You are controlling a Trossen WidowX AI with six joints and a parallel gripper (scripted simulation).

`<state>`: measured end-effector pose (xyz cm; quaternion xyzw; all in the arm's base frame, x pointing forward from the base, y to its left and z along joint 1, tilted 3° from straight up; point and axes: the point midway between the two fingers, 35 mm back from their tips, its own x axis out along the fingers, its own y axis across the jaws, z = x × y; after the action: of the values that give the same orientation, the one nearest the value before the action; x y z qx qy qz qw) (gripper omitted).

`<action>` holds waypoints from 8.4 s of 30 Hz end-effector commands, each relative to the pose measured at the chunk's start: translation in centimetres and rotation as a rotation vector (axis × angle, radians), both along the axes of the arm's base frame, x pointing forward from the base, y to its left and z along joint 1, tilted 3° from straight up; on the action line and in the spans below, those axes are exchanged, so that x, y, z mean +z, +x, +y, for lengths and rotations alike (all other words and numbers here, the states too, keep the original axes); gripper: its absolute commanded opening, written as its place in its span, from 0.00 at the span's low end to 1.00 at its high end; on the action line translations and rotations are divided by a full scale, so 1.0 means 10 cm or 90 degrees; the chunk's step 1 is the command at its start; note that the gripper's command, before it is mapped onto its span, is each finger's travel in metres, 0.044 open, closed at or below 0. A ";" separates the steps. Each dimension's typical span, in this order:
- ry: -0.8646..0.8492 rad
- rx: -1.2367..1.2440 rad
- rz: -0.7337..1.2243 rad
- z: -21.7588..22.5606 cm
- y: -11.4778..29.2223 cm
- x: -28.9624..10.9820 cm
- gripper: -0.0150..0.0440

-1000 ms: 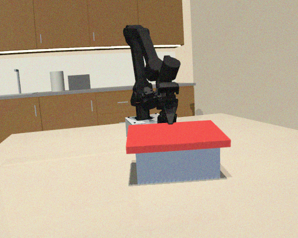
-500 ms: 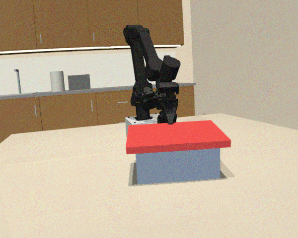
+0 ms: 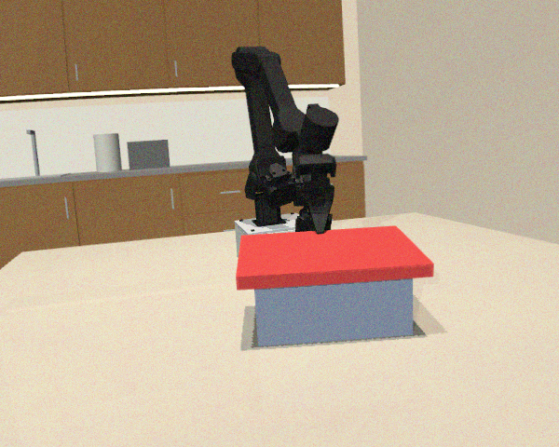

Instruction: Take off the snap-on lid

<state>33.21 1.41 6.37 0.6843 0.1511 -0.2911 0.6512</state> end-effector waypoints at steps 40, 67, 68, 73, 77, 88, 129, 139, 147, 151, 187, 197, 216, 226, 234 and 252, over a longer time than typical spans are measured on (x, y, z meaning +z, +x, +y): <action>-0.001 0.003 0.000 0.00 0.02 0.12 0.25; -0.001 0.003 -0.001 -0.01 0.10 0.48 0.25; -0.001 0.003 -0.001 -0.01 0.10 0.50 0.25; -0.001 0.003 -0.001 -0.02 0.13 0.57 0.25; -0.001 0.003 -0.001 -0.02 0.16 0.62 0.25; -0.001 0.003 -0.002 -0.04 0.27 0.77 0.25; -0.001 0.003 -0.003 -0.06 0.39 1.32 0.25; -0.001 0.003 -0.003 -0.05 0.39 1.38 0.25; -0.002 0.003 -0.002 -0.20 0.34 1.31 0.25; -0.002 0.003 -0.002 -0.27 0.31 1.31 0.25; -0.006 0.003 -0.001 -0.96 0.08 1.32 0.25; -0.007 0.003 -0.001 -1.15 0.02 1.32 0.25; -0.009 0.003 0.000 -1.51 -0.10 1.33 0.25; -0.011 0.003 0.000 -1.70 -0.16 1.33 0.25; -0.011 0.003 0.000 -1.85 -0.21 1.34 0.25; -0.013 0.003 0.001 -2.19 -0.33 1.35 0.25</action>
<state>29.98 -19.83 19.73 0.6776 0.1491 -0.2956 0.6567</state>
